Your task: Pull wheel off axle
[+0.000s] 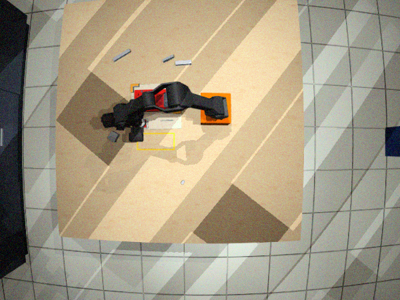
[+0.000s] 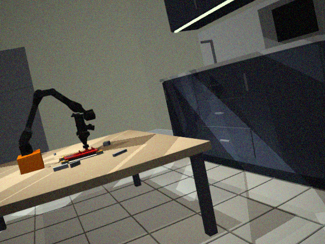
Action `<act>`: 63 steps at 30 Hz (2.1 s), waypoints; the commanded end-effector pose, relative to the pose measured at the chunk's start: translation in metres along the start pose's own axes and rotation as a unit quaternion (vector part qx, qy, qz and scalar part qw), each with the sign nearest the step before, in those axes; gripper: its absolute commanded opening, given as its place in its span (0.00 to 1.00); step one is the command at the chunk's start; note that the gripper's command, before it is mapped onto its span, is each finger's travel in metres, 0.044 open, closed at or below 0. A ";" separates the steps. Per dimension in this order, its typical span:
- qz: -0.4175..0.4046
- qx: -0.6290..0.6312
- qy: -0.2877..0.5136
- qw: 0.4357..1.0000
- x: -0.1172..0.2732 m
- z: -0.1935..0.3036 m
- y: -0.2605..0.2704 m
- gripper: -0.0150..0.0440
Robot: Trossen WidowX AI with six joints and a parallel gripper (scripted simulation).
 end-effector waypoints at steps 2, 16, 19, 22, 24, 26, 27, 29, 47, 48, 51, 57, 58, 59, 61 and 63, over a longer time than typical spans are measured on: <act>0.000 0.000 0.000 1.000 0.003 0.000 0.000 0.25; 0.001 -0.001 -0.001 1.000 0.008 0.000 0.000 0.25; 0.001 -0.001 -0.001 1.000 0.009 0.000 0.000 0.25; 0.001 -0.001 -0.001 1.000 0.010 0.000 0.000 0.25; 0.001 -0.001 -0.001 1.000 0.011 0.000 0.000 0.25; 0.001 -0.001 -0.001 1.000 0.011 0.000 0.000 0.25; 0.001 -0.001 -0.001 1.000 0.012 0.000 0.000 0.25; 0.001 -0.001 -0.001 1.000 0.012 0.000 0.000 0.25; 0.001 -0.001 -0.002 1.000 0.018 0.000 0.000 0.25; 0.001 -0.001 -0.002 1.000 0.019 0.000 0.000 0.25; 0.001 -0.001 -0.002 1.000 0.020 0.000 0.000 0.25; 0.001 -0.001 -0.003 1.000 0.022 0.000 0.000 0.25; 0.001 -0.001 -0.003 1.000 0.022 0.000 0.000 0.25; 0.001 -0.001 -0.003 1.000 0.022 0.000 0.000 0.25; 0.001 -0.001 -0.003 1.000 0.023 0.000 0.000 0.25; 0.001 -0.001 -0.003 1.000 0.024 0.000 0.000 0.25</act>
Point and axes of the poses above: the point midway between the two fingers, 35 mm back from their tips, its own x axis back along the fingers, its own y axis across the jaws, z = x × y, the point moved 6 cm from there along x, back along the fingers, and after that the axes turned 4 degrees about -x, right-handed, at the moved point
